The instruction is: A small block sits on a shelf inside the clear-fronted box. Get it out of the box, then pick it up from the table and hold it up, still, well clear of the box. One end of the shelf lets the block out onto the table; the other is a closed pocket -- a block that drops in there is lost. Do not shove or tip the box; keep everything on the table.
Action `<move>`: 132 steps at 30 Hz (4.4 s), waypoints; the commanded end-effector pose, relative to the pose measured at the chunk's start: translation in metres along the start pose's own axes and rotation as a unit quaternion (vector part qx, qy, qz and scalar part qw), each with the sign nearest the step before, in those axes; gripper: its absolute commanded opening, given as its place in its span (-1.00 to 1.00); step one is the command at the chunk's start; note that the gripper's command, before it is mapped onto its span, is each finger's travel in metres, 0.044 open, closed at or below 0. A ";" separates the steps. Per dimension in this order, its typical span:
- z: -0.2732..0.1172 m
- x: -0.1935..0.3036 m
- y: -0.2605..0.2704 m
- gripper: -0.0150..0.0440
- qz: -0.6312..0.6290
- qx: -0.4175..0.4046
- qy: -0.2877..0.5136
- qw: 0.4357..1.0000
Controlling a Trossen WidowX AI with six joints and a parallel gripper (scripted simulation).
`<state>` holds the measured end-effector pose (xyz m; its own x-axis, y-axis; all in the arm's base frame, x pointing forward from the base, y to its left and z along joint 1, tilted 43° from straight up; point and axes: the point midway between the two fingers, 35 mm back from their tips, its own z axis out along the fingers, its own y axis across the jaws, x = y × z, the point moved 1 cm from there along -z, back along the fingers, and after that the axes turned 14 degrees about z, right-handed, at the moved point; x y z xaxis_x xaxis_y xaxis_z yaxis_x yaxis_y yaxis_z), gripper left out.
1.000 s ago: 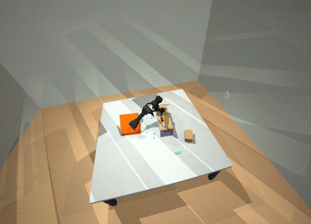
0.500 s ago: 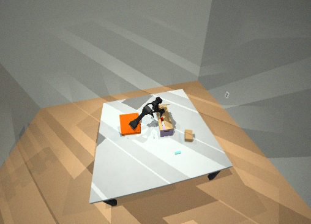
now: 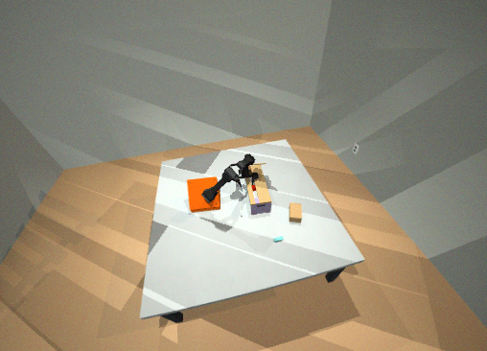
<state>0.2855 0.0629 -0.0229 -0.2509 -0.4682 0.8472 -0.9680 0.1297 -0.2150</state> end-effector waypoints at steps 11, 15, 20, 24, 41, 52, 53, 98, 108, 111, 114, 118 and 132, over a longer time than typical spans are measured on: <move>0.008 0.022 -0.006 0.86 0.001 0.001 0.001 1.000; 0.010 0.028 -0.007 0.86 0.001 0.001 0.002 1.000; 0.013 0.035 -0.009 0.86 0.001 0.001 0.002 1.000; 0.012 0.032 -0.008 0.86 0.001 0.001 0.002 1.000; 0.012 0.032 -0.007 0.86 0.001 0.001 0.002 1.000; 0.015 0.042 -0.009 0.86 0.001 0.001 0.002 1.000; 0.016 0.043 -0.009 0.86 0.001 0.001 0.002 1.000; 0.023 0.064 -0.014 0.86 0.001 0.001 0.003 1.000; 0.026 0.073 -0.017 0.86 0.001 0.001 0.003 1.000; 0.027 0.076 -0.017 0.86 0.001 0.001 0.003 1.000; 0.028 0.079 -0.018 0.86 0.001 0.001 0.003 1.000; 0.030 0.082 -0.019 0.86 0.000 0.001 0.004 1.000; 0.034 0.095 -0.022 0.86 0.000 0.001 0.004 1.000</move>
<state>0.2838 -0.0103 0.0423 -0.2505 -0.4636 0.8499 -0.9681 0.1295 -0.2147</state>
